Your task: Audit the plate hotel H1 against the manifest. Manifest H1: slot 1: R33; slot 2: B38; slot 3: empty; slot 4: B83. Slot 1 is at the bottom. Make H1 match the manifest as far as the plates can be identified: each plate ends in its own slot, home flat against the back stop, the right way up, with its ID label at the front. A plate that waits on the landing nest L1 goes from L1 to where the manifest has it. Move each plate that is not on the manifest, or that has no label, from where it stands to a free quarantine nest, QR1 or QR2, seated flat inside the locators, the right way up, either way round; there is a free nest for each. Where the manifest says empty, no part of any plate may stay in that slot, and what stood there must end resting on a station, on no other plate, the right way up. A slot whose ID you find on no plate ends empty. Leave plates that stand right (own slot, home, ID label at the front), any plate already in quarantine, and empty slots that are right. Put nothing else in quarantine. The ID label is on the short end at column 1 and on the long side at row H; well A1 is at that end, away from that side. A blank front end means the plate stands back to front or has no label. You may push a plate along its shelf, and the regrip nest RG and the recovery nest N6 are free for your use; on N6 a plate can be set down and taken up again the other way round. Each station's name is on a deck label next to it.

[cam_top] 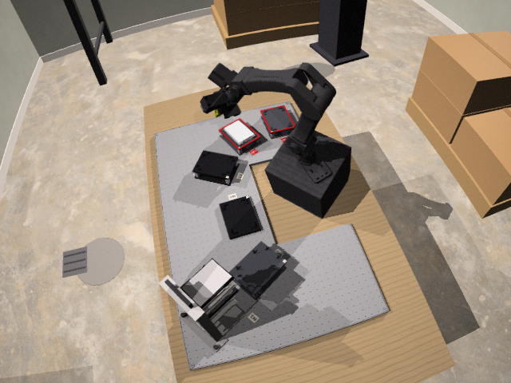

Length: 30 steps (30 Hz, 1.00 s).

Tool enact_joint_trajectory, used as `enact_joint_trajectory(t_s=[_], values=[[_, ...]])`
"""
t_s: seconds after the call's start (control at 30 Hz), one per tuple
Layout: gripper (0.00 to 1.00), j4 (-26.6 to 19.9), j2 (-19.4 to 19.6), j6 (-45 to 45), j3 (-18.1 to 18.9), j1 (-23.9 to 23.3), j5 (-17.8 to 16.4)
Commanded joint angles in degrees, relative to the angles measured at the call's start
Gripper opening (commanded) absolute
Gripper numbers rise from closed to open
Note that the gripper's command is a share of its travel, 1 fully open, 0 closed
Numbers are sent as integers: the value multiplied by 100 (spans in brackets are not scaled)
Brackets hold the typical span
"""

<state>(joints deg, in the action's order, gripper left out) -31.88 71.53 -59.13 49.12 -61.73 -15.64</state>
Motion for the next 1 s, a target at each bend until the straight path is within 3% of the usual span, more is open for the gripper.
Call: enact_joint_trajectory(t_s=[0.0, 0.07, 0.13, 0.2, 0.23, 0.3, 0.47, 0.5, 0.57, 0.67, 0.77, 0.8, 0.87, 0.93, 0.97], values=[[0, -305, 199, 393, 274, 163, -53], [0, -374, 253, 532, 311, 273, -23], [0, -299, 10, 665, -9, 426, 101], [0, -299, 10, 665, -9, 426, 101], [0, -424, 298, 742, 324, 464, 23], [0, -645, 448, 890, 482, 540, -62], [0, -462, 148, 1226, 49, 915, 195], [0, -588, 439, 1304, 384, 954, 164], [0, -800, 587, 1454, 536, 1035, 41], [0, -693, 322, 1657, 179, 1257, 212], [0, -658, 305, 1725, 142, 1332, 247], [0, -786, 598, 1805, 479, 1373, 202], [0, -990, 742, 1957, 626, 1460, 108], [0, -921, 618, 2092, 519, 1605, 237], [0, -887, 477, 2160, 269, 1679, 268]])
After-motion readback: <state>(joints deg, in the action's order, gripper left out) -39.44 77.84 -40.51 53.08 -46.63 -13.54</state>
